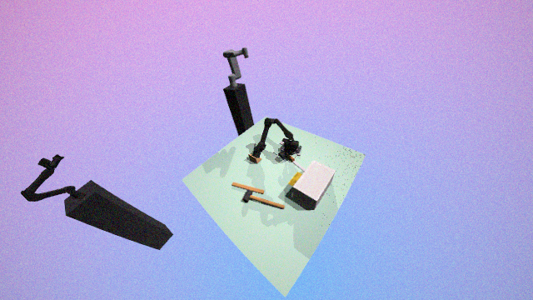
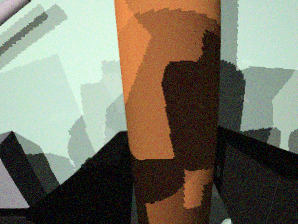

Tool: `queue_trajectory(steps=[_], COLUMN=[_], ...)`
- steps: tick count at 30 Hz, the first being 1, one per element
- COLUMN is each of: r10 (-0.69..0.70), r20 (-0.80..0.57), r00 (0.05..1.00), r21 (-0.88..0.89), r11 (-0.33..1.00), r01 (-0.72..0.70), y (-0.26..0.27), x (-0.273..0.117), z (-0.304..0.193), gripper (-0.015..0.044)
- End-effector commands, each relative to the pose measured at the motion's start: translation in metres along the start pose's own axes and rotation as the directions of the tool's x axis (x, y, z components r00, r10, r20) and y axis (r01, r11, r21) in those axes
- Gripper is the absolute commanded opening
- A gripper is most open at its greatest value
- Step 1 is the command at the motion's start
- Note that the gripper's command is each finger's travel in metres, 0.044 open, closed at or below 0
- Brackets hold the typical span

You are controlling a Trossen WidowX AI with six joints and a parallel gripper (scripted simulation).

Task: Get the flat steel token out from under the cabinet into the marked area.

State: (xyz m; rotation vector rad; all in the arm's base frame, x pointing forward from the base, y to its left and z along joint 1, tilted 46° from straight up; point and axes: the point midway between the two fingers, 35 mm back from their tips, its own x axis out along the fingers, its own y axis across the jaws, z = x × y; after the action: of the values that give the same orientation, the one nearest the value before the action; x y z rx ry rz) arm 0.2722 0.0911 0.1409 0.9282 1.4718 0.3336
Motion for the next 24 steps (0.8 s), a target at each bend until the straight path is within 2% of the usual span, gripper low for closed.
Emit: queue_trajectory(steps=[1, 24], r10=[-0.001, -0.002], r20=[-0.001, -0.001], r00=[1.0, 1.0], r21=[0.01, 0.02], r11=[1.0, 1.0], r01=[0.001, 0.002], y=[-0.001, 0.0], x=[0.0, -0.001], z=[0.006, 0.033], gripper=[0.0, 0.0])
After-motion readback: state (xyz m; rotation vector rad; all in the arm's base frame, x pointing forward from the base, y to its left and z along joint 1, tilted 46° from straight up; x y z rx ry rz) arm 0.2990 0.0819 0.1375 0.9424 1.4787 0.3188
